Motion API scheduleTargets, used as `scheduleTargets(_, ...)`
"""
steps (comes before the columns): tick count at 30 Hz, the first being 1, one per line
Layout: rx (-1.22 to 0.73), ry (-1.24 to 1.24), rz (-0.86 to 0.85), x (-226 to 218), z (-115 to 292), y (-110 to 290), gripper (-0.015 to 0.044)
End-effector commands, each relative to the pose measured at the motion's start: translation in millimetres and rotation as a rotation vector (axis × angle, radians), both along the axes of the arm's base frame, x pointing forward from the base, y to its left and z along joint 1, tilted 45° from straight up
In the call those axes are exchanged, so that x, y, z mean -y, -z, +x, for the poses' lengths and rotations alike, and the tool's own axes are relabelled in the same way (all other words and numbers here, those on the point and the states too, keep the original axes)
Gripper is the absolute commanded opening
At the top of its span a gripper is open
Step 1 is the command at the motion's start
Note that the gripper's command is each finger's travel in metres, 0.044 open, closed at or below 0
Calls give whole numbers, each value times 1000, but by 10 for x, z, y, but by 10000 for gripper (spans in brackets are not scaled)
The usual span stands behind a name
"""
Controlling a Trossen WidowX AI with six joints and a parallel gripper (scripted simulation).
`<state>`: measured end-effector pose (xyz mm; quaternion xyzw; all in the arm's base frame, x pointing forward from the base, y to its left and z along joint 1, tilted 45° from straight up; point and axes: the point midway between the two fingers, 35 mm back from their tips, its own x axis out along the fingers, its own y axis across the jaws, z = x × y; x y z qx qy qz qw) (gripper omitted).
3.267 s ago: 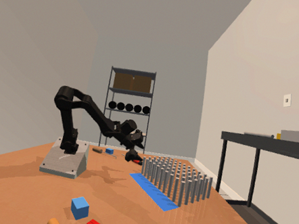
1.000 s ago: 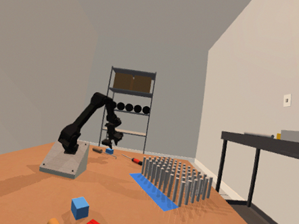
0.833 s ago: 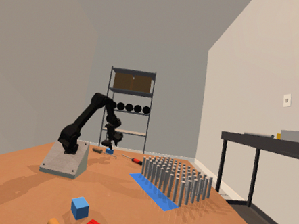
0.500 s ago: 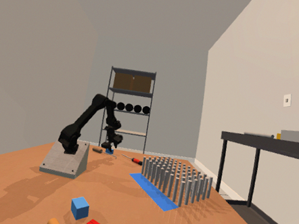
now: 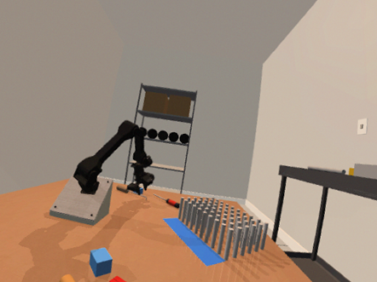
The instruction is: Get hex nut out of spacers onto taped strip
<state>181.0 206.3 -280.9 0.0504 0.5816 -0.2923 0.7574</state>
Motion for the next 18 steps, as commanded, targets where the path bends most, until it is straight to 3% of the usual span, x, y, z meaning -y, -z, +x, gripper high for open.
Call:
scheduleTargets(1,3,-3,-2,56,2,46,280)
scheduleTargets(11,3,-3,-2,157,-16,140,280)
scheduleTargets(18,3,-3,-2,157,-16,140,96)
